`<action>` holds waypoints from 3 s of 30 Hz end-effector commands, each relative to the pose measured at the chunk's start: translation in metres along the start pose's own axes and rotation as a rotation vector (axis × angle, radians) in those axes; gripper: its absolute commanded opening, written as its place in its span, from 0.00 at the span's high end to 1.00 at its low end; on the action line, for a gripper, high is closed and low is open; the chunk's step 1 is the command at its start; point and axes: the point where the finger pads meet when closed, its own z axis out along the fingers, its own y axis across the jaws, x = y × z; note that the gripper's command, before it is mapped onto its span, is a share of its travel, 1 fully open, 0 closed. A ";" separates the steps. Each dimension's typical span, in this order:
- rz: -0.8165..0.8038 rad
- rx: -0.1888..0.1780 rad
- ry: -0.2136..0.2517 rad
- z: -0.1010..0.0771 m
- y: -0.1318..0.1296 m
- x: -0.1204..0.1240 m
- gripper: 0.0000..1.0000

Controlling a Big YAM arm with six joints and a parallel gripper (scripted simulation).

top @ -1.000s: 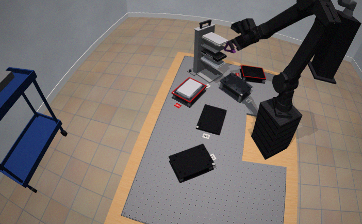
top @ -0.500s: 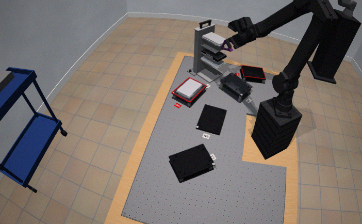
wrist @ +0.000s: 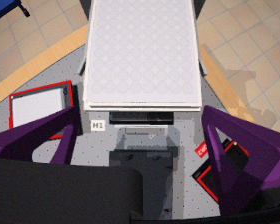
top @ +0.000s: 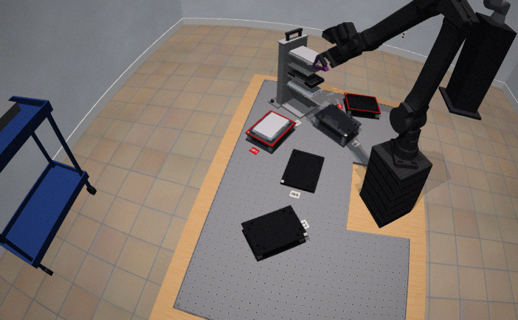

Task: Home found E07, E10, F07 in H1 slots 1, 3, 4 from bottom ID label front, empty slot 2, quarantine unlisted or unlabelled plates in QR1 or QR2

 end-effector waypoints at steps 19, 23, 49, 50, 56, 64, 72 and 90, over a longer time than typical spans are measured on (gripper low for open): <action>-0.009 0.014 -0.048 0.007 -0.007 -0.034 0.14; -0.009 0.014 -0.048 0.007 -0.007 -0.034 0.14; -0.012 0.019 -0.042 -0.005 -0.008 -0.018 0.14; -0.012 0.019 -0.042 -0.005 -0.008 -0.018 0.14; -0.011 0.018 -0.038 -0.009 -0.008 -0.012 0.14; -0.008 0.015 -0.027 -0.017 -0.007 -0.002 0.14; -0.007 0.014 -0.022 -0.022 -0.006 0.005 0.14; -0.007 0.014 -0.021 -0.037 -0.006 0.021 0.14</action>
